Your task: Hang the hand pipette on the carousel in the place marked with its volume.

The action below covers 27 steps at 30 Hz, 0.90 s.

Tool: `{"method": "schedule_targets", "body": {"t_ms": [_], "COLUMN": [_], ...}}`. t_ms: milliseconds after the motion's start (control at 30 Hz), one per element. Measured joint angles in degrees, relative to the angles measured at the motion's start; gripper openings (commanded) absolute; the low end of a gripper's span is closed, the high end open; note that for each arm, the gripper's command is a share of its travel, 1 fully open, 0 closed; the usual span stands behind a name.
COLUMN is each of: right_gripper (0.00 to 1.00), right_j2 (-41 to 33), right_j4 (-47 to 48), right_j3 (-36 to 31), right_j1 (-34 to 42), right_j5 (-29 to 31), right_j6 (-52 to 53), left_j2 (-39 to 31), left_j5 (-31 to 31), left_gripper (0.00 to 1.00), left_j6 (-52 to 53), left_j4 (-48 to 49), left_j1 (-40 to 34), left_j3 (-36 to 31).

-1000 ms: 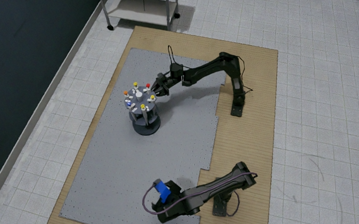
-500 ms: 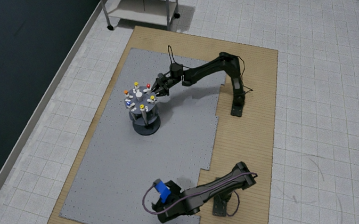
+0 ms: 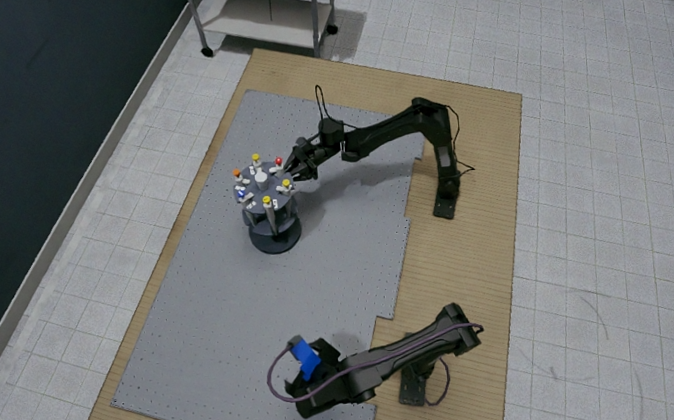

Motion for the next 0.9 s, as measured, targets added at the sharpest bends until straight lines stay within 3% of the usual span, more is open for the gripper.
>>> {"method": "schedule_targets", "body": {"t_ms": [533, 733, 900], "right_gripper": [0.12, 0.12, 0.12], "right_j2": [0.11, 4.33, 4.85], "right_j4": [-0.07, -0.61, -1.55], "right_j3": [0.17, 5.53, 6.56], "right_j1": [-0.07, -2.6, -3.13], "right_j5": [-0.44, -9.55, -12.31], "right_j6": [0.02, 0.04, 0.04], "left_j2": [0.0, 0.0, 0.0], "left_j5": [0.0, 0.0, 0.0], "left_gripper": [1.0, 1.0, 1.0], "left_j6": [0.0, 0.0, 0.0], "left_j4": [0.0, 0.0, 0.0], "left_j1": [0.0, 0.0, 0.0], "left_j3": [0.0, 0.0, 0.0]}}
